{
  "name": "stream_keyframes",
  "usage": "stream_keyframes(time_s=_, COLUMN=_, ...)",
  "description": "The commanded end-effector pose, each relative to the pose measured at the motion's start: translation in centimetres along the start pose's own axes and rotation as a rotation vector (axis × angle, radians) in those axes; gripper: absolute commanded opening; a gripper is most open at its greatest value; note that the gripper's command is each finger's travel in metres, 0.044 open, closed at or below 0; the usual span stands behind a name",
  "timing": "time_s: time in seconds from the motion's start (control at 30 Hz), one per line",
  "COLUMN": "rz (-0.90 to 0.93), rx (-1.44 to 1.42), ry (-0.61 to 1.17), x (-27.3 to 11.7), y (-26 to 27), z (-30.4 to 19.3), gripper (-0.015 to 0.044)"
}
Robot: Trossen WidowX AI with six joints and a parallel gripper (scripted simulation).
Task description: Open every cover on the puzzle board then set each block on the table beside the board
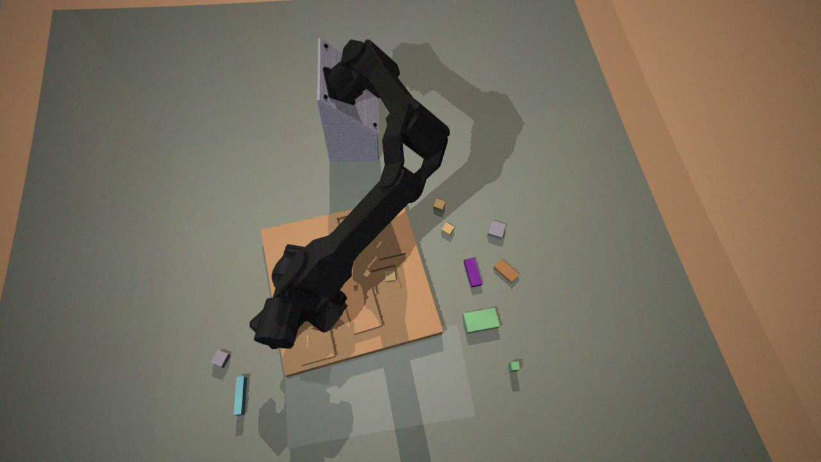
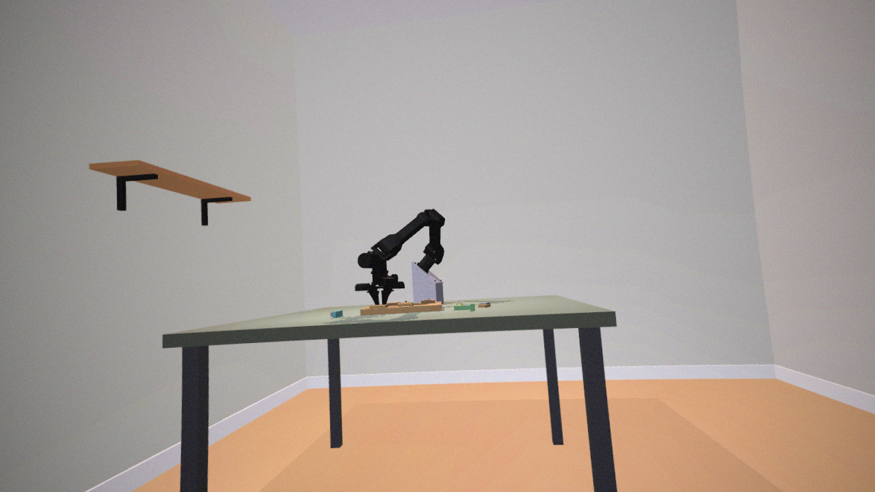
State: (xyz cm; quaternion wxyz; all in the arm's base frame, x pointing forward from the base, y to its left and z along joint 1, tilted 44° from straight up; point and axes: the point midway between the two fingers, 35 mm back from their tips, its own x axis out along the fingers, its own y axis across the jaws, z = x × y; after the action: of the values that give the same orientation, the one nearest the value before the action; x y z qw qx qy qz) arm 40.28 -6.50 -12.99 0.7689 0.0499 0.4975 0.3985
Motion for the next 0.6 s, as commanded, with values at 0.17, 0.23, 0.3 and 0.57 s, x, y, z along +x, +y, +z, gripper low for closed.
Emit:
stream_keyframes(time_s=0.17, rz=0.000, rx=0.000, ry=0.000, x=-0.7, y=0.0, z=0.0, gripper=0.0080)
stream_keyframes(time_s=0.23, rz=0.000, rx=0.001, ry=0.000, x=-1.0, y=0.0, z=0.0, gripper=0.0080)
stream_keyframes(time_s=0.3, rz=0.000, rx=0.001, ry=0.000, x=-1.2, y=0.0, z=0.0, gripper=0.0080)
stream_keyframes(time_s=0.57, rz=0.001, rx=0.002, ry=-0.001, x=-2.3, y=0.0, z=0.0, gripper=0.0080)
